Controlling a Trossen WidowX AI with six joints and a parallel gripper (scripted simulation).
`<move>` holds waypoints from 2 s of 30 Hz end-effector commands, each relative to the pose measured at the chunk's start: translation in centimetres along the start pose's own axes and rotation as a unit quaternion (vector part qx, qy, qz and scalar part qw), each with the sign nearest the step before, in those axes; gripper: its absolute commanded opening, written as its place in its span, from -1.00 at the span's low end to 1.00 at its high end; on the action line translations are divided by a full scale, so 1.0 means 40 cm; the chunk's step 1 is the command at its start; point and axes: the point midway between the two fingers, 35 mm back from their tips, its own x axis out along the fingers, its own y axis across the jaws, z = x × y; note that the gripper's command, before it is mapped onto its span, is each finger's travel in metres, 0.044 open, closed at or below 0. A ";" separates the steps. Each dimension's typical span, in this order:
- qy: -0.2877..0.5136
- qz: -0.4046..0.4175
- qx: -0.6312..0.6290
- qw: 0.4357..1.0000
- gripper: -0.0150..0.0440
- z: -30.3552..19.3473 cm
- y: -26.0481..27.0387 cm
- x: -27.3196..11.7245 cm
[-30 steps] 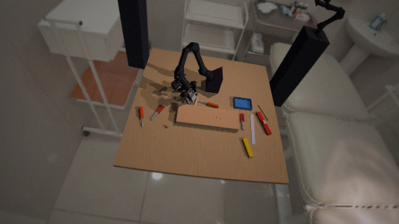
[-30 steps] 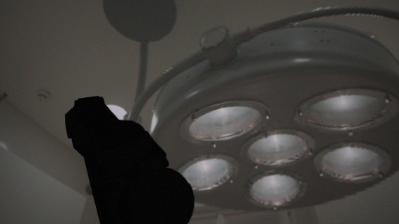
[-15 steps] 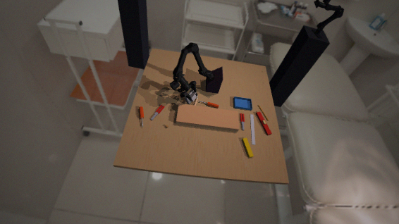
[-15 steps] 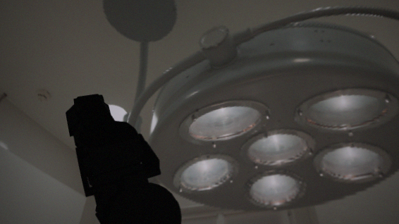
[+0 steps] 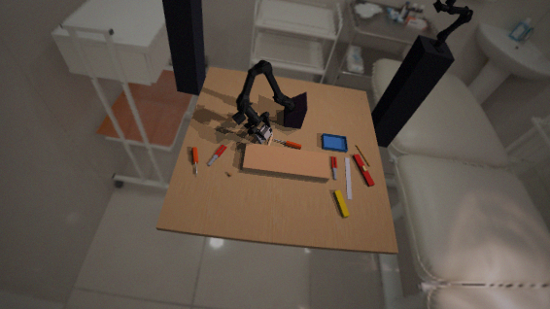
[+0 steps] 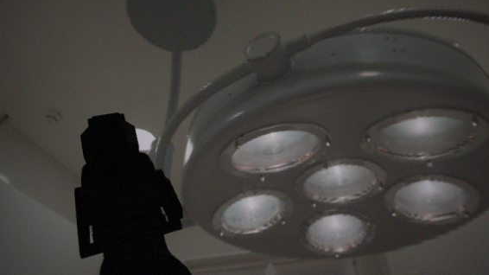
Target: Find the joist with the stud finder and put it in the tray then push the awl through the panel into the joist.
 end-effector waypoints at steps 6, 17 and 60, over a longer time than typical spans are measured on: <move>0.028 0.002 -0.006 1.000 -0.49 -0.001 0.007 -0.004; 0.065 0.001 -0.007 0.998 -0.49 0.004 0.006 -0.003; 0.114 0.018 0.000 0.993 -0.49 0.033 0.011 -0.040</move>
